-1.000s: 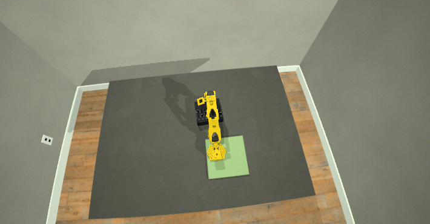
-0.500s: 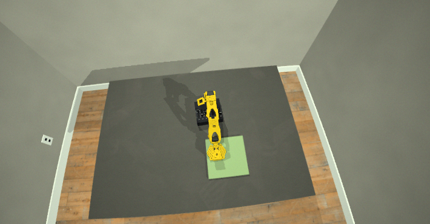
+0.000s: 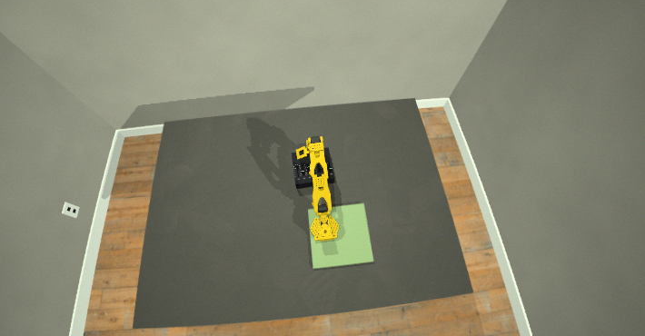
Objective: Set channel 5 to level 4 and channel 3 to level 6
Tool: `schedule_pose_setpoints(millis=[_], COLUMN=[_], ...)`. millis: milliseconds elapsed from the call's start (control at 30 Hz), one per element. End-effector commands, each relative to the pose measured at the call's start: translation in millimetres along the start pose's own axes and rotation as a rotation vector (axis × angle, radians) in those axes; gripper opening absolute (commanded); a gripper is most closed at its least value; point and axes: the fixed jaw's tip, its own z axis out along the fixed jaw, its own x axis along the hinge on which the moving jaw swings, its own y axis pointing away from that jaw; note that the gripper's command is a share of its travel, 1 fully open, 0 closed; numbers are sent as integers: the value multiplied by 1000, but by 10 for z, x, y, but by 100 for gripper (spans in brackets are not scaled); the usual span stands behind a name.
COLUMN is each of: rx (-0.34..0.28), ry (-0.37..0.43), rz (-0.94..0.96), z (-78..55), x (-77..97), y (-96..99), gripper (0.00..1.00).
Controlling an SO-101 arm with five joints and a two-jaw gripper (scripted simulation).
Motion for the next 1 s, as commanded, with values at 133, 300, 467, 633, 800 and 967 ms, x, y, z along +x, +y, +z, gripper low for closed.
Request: schedule_pose_setpoints(millis=[133,300,467,633,800,967], rx=[-17,-19,-23,-24,-25,-30], ry=[-2,-2,-3,-3,-3,-3], rz=[-1,-1,-1,-1,-1,-1], z=[38,40,45,46,46,44], x=[4,3,-2,-4,-4,-3], y=[11,13,18,20,22,35], gripper=[0,0,0,0,0,0])
